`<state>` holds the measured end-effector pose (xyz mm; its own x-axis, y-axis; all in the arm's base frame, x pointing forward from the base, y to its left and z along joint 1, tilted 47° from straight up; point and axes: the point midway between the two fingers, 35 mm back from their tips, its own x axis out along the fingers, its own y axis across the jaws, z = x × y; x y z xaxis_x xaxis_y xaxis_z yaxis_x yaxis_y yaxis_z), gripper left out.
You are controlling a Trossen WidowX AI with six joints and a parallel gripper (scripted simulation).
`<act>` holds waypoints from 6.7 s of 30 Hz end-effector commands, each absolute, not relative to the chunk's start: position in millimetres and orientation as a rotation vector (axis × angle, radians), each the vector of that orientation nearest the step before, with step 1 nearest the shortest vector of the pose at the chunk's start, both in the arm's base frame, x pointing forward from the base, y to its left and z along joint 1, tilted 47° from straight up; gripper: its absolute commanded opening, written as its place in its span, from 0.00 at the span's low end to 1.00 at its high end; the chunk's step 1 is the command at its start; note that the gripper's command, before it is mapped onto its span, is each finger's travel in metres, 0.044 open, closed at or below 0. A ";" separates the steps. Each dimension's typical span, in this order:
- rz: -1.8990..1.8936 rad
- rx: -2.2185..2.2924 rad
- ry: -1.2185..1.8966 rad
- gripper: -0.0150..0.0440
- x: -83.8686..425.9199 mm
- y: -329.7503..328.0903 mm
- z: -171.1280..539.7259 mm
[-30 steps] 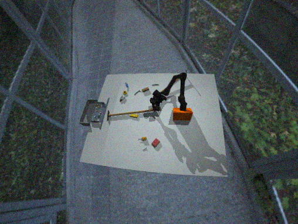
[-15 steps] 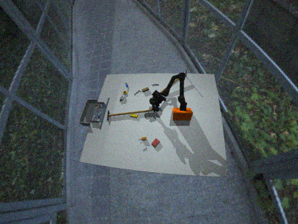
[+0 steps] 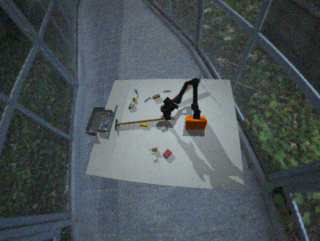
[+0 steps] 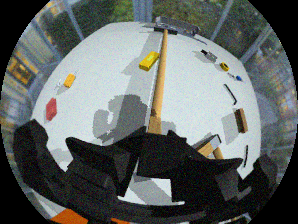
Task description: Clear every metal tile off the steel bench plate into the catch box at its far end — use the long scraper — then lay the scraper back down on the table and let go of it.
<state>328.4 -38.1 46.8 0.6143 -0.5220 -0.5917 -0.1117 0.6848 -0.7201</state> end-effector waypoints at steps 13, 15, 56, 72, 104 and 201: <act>-0.285 -0.795 0.890 0.25 330.2 -43.4 55.3; -0.289 -0.793 0.889 0.25 330.6 -45.0 57.1; -0.402 -0.738 0.837 0.25 328.9 -70.6 85.5; -0.409 -0.735 0.835 0.25 313.8 -67.1 83.0; -0.417 -0.727 0.837 0.25 288.7 -55.5 69.4; -0.414 -0.729 0.830 0.25 394.6 -36.0 51.7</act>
